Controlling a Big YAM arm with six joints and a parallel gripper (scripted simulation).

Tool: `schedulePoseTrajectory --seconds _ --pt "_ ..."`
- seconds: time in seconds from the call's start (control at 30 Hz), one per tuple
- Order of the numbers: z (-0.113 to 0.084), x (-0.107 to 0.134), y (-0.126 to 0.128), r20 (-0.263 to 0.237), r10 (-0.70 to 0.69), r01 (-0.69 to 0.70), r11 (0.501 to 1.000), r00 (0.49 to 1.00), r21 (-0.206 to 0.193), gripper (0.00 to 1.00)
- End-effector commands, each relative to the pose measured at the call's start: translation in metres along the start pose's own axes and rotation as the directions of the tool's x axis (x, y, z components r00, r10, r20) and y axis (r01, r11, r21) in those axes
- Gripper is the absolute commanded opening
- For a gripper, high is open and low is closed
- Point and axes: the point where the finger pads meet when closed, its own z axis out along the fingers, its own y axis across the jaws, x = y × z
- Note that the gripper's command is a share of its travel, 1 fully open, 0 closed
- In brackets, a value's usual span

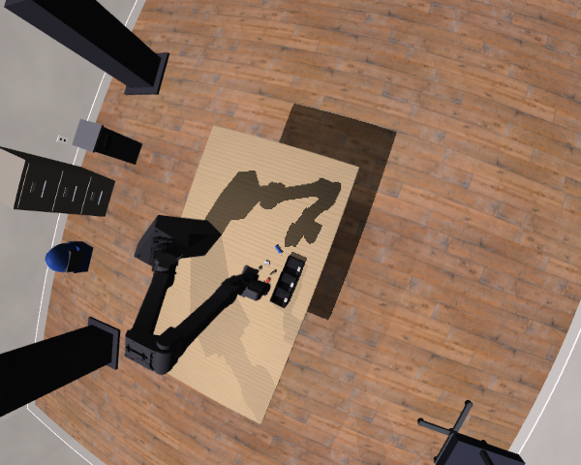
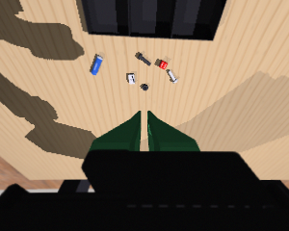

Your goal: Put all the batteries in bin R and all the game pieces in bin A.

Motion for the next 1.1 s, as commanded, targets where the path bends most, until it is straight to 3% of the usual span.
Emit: schedulePoseTrajectory --seconds 0.0,0.07,0.27,0.33,0.5,0.83,1.0,1.07 --pt "-0.003 -0.002 -0.006 0.019 0.007 -0.007 1.000 1.000 0.005 0.08" --pt "0.008 -0.007 -0.009 0.010 0.062 -0.062 0.998 0.998 0.003 0.08" --pt "0.043 -0.033 -0.034 0.010 0.040 -0.040 0.999 0.999 0.004 0.08" --pt "0.043 -0.033 -0.034 0.010 0.040 -0.040 0.999 0.999 0.004 0.08" --pt "0.071 -0.050 -0.054 -0.014 0.035 -0.035 0.999 0.999 0.001 0.08" --pt "0.129 -0.095 -0.095 -0.012 0.036 -0.036 0.999 0.999 0.001 0.08" --pt "0.139 -0.104 -0.103 -0.011 0.036 -0.036 0.999 0.999 0.001 0.08" --pt "0.124 -0.125 -0.103 0.031 0.032 -0.032 0.999 0.999 0.004 0.08"
